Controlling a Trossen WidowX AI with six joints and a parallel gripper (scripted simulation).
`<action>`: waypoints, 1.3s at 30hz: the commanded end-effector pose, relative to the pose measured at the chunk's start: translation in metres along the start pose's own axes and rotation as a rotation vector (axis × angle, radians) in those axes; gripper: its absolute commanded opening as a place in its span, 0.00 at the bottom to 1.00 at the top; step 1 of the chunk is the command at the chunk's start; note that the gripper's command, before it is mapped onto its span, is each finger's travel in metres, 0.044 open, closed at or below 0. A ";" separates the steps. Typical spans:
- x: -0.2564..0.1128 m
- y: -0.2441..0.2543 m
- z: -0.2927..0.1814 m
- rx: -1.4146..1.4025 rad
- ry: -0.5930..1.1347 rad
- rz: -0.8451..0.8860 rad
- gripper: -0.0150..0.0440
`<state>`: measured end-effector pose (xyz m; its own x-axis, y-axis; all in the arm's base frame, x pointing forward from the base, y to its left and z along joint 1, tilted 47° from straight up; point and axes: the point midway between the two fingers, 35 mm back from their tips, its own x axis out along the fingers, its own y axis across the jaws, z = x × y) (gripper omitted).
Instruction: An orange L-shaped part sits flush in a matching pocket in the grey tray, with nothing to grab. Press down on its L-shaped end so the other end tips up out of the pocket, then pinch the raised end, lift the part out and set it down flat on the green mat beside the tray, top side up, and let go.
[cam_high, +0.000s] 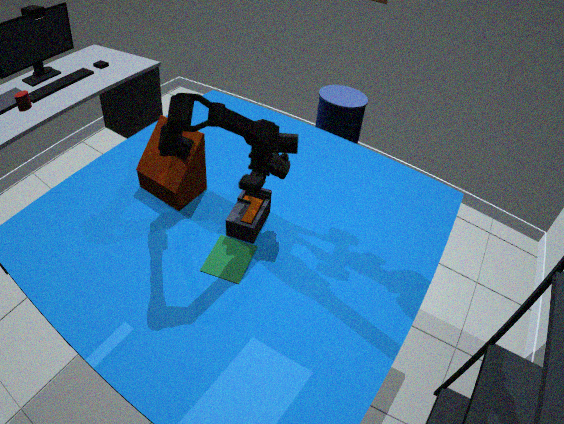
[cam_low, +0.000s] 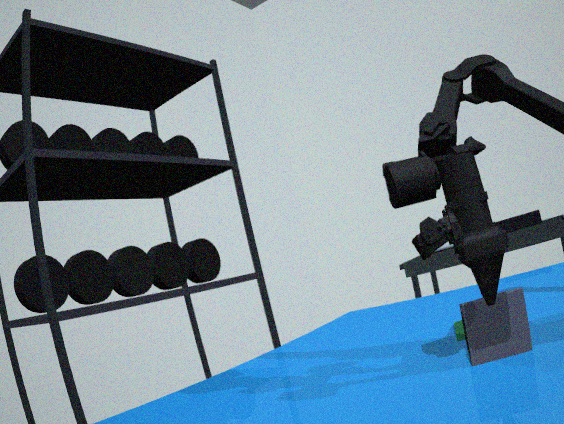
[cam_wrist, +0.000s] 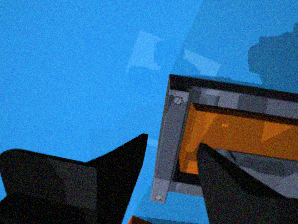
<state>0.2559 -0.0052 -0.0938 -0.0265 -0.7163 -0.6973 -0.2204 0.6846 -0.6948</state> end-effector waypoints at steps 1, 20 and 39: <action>0.011 0.000 -0.002 -0.006 -0.004 -0.008 0.56; 0.035 -0.001 -0.002 -0.006 -0.004 -0.008 0.56; 0.047 -0.001 -0.002 -0.006 -0.003 -0.010 0.56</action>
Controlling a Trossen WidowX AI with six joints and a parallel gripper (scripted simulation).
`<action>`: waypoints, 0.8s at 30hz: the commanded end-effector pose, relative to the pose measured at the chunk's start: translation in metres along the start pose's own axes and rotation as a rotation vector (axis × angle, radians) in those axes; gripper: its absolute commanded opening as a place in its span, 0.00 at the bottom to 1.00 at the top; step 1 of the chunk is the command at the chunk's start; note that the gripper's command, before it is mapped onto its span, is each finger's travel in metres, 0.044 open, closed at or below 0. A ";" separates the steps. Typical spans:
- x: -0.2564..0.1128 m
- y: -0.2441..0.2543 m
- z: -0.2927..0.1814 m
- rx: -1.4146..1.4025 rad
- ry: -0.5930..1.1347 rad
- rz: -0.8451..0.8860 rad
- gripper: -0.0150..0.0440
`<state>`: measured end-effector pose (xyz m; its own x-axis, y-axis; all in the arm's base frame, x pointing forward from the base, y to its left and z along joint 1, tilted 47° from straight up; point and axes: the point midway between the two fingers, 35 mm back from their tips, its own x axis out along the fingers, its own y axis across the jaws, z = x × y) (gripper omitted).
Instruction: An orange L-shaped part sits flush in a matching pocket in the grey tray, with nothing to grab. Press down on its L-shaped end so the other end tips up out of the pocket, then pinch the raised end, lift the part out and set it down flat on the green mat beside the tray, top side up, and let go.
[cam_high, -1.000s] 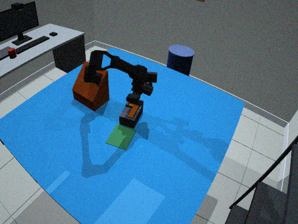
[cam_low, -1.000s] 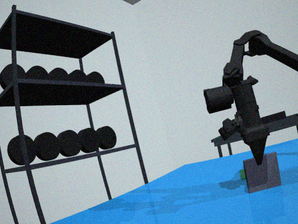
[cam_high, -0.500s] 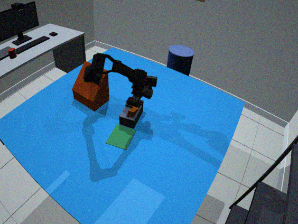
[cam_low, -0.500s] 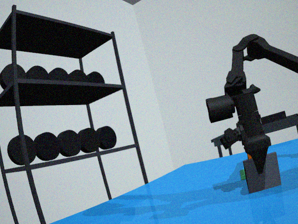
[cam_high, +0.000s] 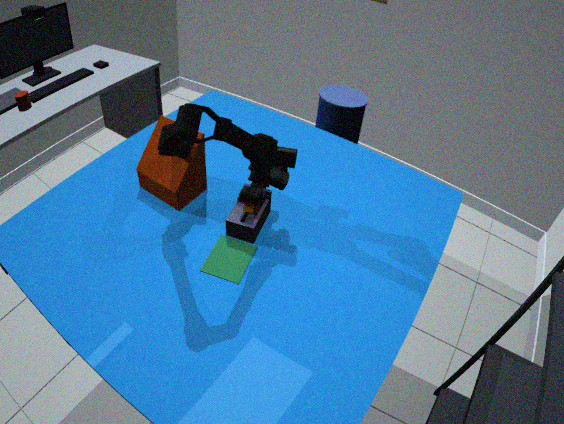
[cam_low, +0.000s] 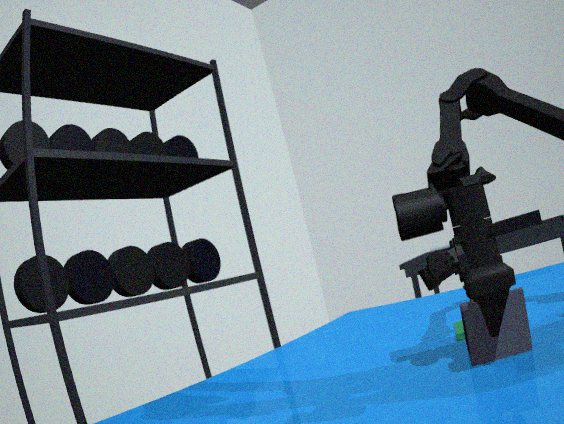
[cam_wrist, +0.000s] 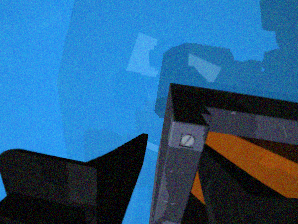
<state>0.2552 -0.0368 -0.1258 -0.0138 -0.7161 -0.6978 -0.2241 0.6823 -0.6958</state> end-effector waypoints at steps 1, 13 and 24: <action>0.002 -0.002 -0.003 -0.003 0.009 -0.007 0.56; 0.000 0.000 0.000 -0.001 0.000 0.000 0.56; -0.020 0.010 -0.001 -0.003 0.008 -0.004 0.56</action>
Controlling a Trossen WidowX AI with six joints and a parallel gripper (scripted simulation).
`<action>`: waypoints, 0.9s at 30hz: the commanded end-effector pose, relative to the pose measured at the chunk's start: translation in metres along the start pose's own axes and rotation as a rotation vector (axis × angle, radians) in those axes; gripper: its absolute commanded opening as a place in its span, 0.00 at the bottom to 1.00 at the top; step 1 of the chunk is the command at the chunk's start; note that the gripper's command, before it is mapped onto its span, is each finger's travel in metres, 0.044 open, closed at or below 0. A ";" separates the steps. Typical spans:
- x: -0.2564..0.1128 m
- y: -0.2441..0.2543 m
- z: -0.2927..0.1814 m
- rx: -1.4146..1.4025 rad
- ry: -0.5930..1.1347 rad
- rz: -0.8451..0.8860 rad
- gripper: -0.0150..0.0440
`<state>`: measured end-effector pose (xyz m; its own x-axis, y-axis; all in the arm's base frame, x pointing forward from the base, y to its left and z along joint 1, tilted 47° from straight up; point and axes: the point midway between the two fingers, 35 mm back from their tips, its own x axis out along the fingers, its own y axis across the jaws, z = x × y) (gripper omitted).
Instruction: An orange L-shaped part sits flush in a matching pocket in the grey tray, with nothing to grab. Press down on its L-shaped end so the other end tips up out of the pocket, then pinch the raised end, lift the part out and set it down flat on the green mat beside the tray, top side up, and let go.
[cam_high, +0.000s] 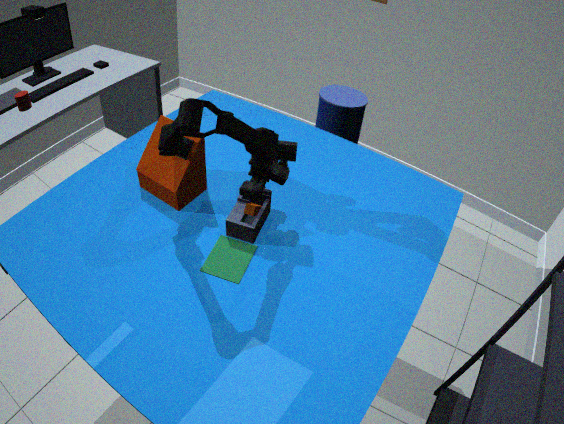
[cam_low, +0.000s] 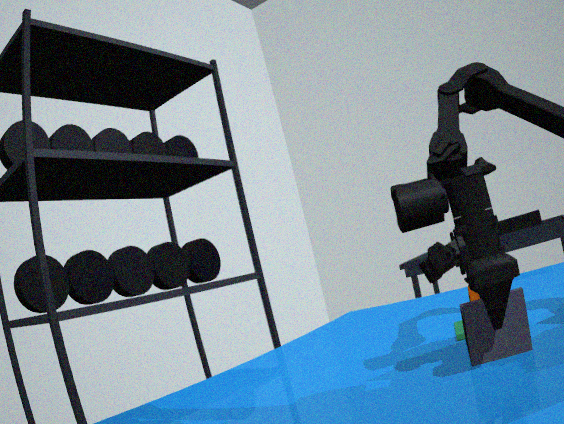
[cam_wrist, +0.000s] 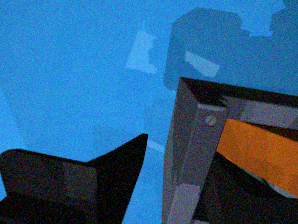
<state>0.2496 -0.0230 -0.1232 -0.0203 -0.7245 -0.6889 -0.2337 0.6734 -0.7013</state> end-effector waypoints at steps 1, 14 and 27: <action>-0.016 0.000 0.004 0.007 -0.002 0.007 0.56; -0.093 -0.009 0.005 0.005 -0.020 0.006 0.56; -0.093 -0.009 0.005 0.005 -0.020 0.006 0.56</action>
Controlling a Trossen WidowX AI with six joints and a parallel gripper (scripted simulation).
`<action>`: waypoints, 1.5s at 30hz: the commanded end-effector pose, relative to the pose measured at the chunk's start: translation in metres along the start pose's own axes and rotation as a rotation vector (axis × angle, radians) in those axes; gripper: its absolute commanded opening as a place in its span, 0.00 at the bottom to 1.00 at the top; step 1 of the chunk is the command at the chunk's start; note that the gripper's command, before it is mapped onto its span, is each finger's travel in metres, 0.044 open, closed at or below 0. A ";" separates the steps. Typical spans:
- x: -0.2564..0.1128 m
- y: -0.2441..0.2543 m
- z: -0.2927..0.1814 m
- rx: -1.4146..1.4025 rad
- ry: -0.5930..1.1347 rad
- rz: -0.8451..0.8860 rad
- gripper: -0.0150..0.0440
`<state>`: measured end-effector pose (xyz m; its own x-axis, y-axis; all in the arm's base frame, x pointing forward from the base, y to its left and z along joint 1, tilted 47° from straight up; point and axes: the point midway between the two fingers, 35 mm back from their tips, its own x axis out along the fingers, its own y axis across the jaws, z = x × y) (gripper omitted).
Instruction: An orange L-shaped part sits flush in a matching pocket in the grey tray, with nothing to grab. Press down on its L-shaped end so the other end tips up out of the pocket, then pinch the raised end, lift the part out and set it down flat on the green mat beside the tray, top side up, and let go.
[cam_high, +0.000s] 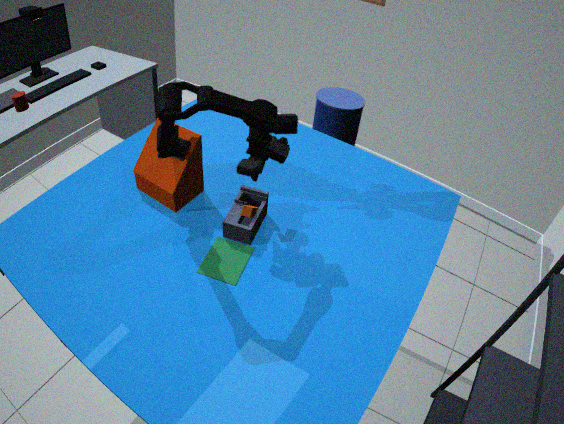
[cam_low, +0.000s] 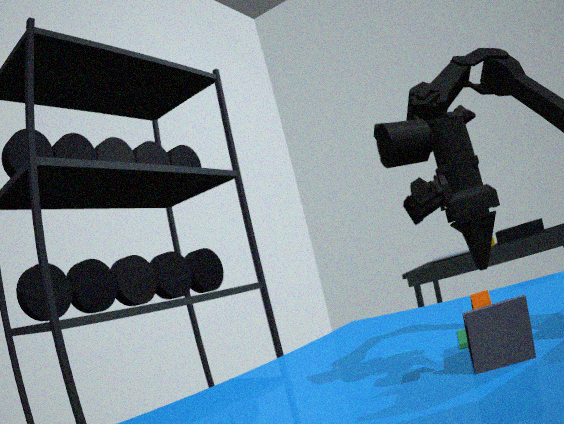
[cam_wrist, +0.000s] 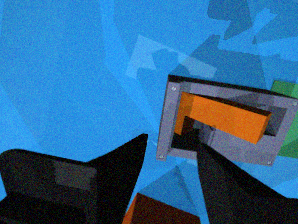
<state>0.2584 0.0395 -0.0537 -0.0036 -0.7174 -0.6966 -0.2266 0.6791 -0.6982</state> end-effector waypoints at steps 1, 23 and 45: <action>0.000 0.000 0.000 -0.002 -0.001 0.000 0.56; -0.003 -0.054 0.008 1.100 0.010 -0.006 0.73; 0.022 -0.078 0.007 1.571 0.012 -0.016 0.73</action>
<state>0.2867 -0.0131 -0.0054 -0.0071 -0.7154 -0.6987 0.9731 0.1558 -0.1695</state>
